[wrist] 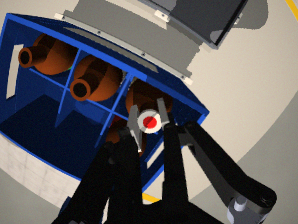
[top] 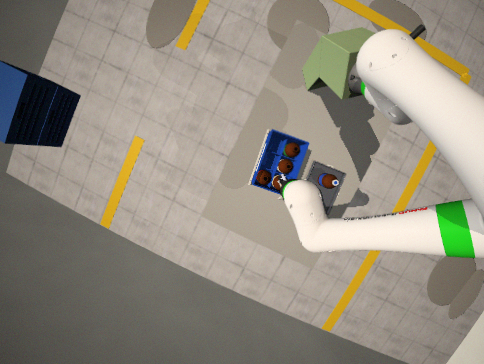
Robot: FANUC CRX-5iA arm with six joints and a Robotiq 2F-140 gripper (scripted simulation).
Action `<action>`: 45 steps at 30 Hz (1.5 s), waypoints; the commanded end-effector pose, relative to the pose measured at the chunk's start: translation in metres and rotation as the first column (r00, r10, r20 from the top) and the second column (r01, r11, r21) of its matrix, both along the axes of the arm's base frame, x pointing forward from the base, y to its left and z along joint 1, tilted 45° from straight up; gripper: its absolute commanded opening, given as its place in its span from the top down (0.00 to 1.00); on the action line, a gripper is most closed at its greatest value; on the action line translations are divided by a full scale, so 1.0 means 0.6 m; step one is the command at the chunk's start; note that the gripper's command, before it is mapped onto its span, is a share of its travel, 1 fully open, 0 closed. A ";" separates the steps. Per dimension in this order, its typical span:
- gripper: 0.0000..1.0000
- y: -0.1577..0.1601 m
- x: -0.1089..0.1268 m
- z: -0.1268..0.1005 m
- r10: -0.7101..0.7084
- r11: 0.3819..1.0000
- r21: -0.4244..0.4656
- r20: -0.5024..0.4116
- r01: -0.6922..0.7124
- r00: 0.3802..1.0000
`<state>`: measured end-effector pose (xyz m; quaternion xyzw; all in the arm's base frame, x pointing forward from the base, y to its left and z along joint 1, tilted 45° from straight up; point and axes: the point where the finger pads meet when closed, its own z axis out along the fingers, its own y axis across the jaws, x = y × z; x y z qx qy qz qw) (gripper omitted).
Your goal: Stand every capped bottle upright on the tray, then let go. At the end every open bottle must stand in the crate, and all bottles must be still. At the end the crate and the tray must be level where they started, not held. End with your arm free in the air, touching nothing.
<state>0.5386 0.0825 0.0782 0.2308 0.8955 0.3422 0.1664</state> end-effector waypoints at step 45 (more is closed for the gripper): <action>1.00 -0.053 -0.045 0.070 0.000 1.000 0.000 0.000 0.000 1.000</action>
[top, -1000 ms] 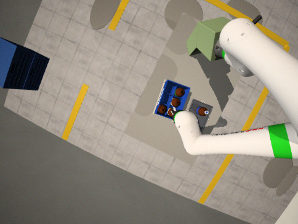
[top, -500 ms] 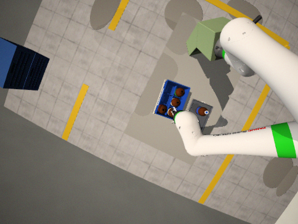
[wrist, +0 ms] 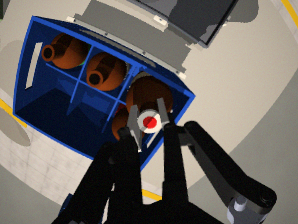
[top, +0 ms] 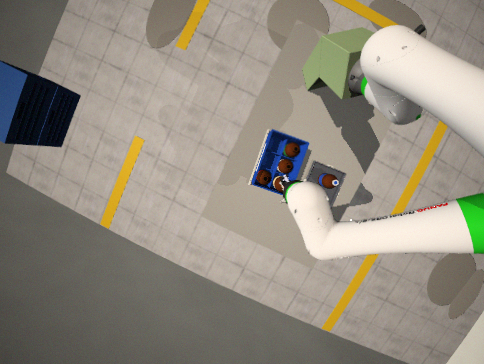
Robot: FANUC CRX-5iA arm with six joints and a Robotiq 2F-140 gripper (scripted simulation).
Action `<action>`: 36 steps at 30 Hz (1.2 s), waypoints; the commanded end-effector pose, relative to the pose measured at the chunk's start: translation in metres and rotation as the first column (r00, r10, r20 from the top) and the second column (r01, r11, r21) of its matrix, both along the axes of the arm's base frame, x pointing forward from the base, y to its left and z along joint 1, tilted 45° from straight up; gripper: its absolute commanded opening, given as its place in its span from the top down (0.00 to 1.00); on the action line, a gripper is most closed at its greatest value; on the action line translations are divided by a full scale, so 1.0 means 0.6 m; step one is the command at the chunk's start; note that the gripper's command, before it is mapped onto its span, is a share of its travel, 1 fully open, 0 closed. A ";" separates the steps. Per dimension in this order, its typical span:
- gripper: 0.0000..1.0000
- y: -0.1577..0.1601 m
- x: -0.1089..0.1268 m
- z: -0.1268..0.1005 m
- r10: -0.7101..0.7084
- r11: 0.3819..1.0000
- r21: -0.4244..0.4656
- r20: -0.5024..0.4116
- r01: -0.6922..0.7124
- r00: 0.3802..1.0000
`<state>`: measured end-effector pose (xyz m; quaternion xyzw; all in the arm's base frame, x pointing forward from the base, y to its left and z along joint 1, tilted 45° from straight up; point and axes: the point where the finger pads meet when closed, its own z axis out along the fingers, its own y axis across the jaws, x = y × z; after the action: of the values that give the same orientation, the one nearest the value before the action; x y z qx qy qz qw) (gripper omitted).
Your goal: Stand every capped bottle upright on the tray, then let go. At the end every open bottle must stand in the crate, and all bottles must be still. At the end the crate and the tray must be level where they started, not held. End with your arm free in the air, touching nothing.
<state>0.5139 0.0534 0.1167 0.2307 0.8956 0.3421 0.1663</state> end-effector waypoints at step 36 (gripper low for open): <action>1.00 -0.092 -0.078 0.122 0.000 1.000 0.000 0.000 0.000 1.000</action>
<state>0.4682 -0.0003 0.1880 0.2307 0.8956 0.3421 0.1662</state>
